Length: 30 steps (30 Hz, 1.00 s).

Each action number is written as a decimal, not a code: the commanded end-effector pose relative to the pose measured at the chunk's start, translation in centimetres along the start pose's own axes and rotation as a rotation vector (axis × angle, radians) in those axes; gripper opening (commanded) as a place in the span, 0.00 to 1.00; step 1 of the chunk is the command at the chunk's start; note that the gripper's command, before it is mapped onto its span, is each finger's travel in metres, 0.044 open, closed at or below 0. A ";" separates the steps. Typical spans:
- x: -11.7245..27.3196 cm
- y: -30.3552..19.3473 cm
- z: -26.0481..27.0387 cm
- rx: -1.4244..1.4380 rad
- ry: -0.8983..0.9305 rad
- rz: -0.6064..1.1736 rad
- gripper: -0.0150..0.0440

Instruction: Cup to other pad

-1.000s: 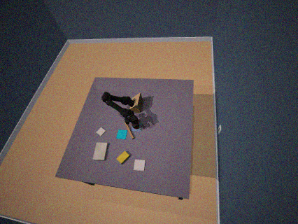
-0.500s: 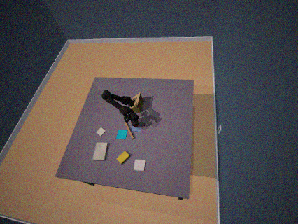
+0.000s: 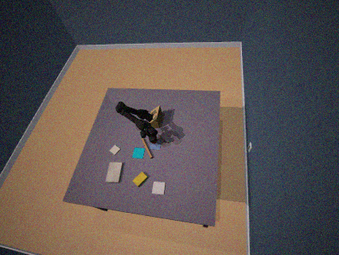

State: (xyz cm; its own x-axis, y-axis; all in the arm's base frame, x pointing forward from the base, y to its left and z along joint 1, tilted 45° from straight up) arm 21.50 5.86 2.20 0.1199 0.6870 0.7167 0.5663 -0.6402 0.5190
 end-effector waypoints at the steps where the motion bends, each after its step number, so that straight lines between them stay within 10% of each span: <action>1: 0.0 0.0 0.0 0.001 0.000 0.000 0.25; 30: -0.1 4.1 -0.4 -0.006 0.003 0.002 0.25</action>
State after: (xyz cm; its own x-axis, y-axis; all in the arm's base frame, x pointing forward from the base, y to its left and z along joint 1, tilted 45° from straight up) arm 23.00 3.27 3.98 0.1290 0.6858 0.7162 0.5619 -0.6457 0.5171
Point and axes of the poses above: the point midway between the two fingers, 35 mm back from their tips, its own x axis back along the fingers, its own z axis across the jaws, y = z × x, the point moved 5 cm from there along x, back along the fingers, and after that the axes turned 12 degrees about x, right-handed, at the moved point
